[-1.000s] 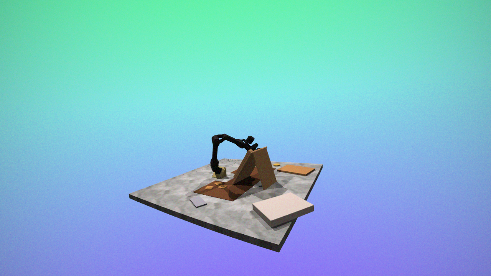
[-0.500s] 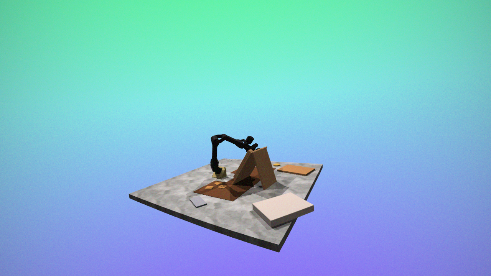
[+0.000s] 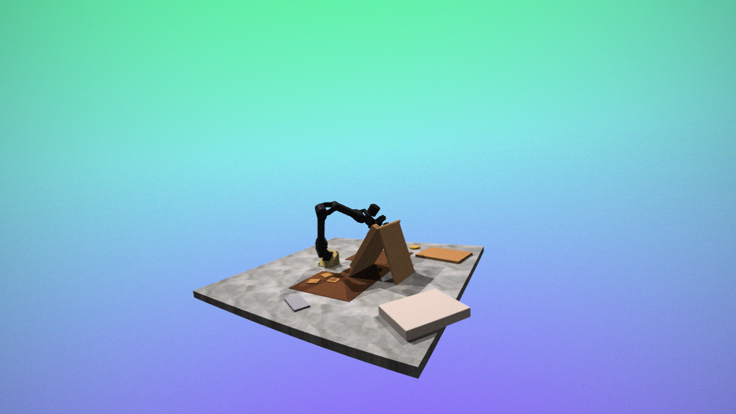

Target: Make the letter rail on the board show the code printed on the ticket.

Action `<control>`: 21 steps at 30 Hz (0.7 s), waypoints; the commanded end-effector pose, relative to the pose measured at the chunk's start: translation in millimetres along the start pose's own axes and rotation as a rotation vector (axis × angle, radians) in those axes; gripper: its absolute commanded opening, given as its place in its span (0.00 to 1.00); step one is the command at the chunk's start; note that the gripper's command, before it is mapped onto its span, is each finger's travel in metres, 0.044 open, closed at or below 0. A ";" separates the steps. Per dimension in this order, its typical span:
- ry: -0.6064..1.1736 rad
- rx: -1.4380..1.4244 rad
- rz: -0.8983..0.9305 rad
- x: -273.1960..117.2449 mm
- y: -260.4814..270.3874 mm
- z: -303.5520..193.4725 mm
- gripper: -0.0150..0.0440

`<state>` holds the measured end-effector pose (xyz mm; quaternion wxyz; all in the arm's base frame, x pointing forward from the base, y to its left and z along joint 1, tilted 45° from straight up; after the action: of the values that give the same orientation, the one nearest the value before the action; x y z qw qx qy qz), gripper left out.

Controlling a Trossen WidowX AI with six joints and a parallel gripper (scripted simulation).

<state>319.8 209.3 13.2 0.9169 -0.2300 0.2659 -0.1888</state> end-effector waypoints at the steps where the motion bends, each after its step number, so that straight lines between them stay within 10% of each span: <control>1: 0.000 0.001 0.005 -0.4 -1.8 1.4 0.25; 21: 0.000 0.001 0.004 -0.3 -11.4 4.1 0.25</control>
<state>319.2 201.9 20.6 0.9168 -0.2304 0.2660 -0.1889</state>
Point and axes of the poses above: the point midway between the two fingers, 35 mm back from their tips, its own x axis out along the fingers, its own y axis across the jaws, z = x × y, the point moved 5 cm from there along -x, back along the fingers, and after that the axes turned 15 degrees about x, right-handed, at the moved point
